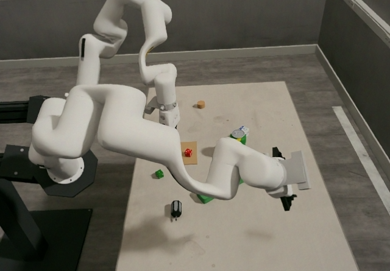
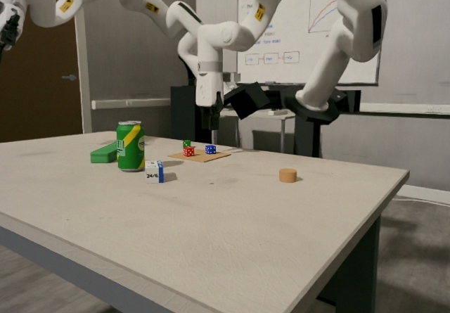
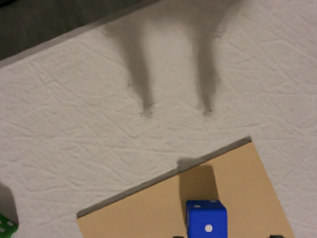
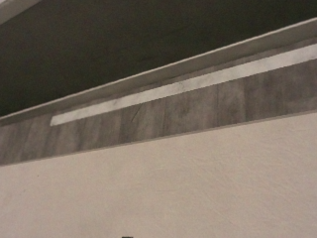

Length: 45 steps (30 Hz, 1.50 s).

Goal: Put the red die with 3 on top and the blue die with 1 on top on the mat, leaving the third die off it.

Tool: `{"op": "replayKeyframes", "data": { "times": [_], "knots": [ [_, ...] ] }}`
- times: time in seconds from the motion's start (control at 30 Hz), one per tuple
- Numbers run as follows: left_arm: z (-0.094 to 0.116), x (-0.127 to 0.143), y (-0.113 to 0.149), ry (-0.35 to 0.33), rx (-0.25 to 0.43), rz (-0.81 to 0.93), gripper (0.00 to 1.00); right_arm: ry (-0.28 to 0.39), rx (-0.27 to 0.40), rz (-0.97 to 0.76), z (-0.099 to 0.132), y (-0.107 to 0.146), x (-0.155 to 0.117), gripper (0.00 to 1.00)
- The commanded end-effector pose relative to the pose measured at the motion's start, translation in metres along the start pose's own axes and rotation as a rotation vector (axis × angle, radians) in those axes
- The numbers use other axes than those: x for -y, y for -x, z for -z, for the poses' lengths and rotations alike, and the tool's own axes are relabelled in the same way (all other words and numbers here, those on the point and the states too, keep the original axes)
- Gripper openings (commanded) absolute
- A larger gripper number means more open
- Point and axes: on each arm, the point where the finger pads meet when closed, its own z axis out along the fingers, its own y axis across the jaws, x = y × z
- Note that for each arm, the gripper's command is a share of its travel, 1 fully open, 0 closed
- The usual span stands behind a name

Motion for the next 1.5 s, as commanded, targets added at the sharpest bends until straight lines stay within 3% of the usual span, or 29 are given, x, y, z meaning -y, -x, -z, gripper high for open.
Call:
{"op": "replayKeyframes", "data": {
  "times": [0.0,0.13,0.17,1.0,1.47],
  "knots": [
    [0.014,0.000,0.001,0.000,0.001,0.000,0.43,0.001,-0.005,0.002,0.002,-0.002,0.001,1.00],
    [0.016,0.000,0.001,0.000,0.001,0.000,0.43,0.001,-0.005,0.002,0.002,-0.002,0.001,1.00],
    [0.016,0.000,0.001,0.000,0.001,0.000,1.00,0.001,-0.005,0.002,0.002,-0.002,0.001,1.00],
    [0.017,0.000,0.001,0.000,0.001,0.000,1.00,0.001,-0.005,0.002,0.002,-0.002,0.001,1.00],
    [0.060,0.000,0.001,0.000,0.001,0.000,1.00,0.001,-0.005,0.002,0.002,-0.002,0.001,1.00]
  ]
}}
